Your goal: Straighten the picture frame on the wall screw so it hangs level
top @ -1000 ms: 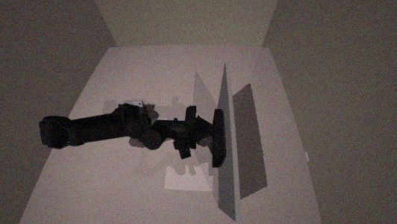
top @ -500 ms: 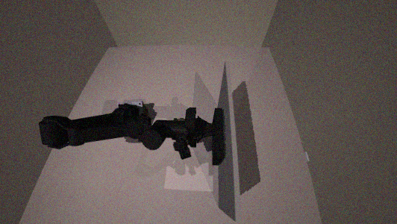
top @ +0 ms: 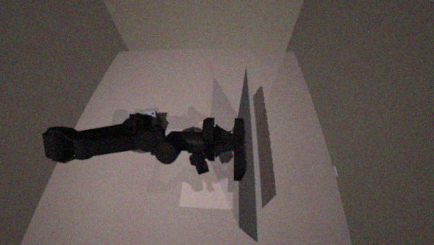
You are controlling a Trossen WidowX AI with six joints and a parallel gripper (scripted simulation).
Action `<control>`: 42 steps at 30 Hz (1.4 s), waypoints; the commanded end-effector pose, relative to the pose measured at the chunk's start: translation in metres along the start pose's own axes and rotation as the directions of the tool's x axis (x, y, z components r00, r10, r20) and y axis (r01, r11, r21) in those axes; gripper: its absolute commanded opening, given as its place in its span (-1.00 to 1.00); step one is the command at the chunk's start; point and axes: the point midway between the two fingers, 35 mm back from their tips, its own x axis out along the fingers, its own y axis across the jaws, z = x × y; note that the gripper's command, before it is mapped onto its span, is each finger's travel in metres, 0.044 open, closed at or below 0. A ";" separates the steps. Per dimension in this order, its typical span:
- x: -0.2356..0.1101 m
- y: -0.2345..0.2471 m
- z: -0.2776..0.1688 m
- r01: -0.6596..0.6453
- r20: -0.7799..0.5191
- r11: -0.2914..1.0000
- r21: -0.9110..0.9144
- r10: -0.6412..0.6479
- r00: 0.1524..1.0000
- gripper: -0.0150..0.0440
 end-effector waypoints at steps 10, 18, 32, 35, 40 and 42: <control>-0.076 0.000 0.006 -0.007 -0.005 0.989 -0.146 0.006 1.000 0.39; -0.093 0.002 0.003 -0.010 0.004 0.981 -0.194 0.011 1.000 0.39; -0.117 0.046 -0.019 -0.008 -0.011 0.905 -0.425 0.003 1.000 0.39; -0.117 0.046 -0.019 -0.008 -0.011 0.905 -0.425 0.003 1.000 0.39; -0.117 0.046 -0.019 -0.008 -0.011 0.905 -0.425 0.003 1.000 0.39; -0.117 0.046 -0.019 -0.008 -0.011 0.905 -0.425 0.003 1.000 0.39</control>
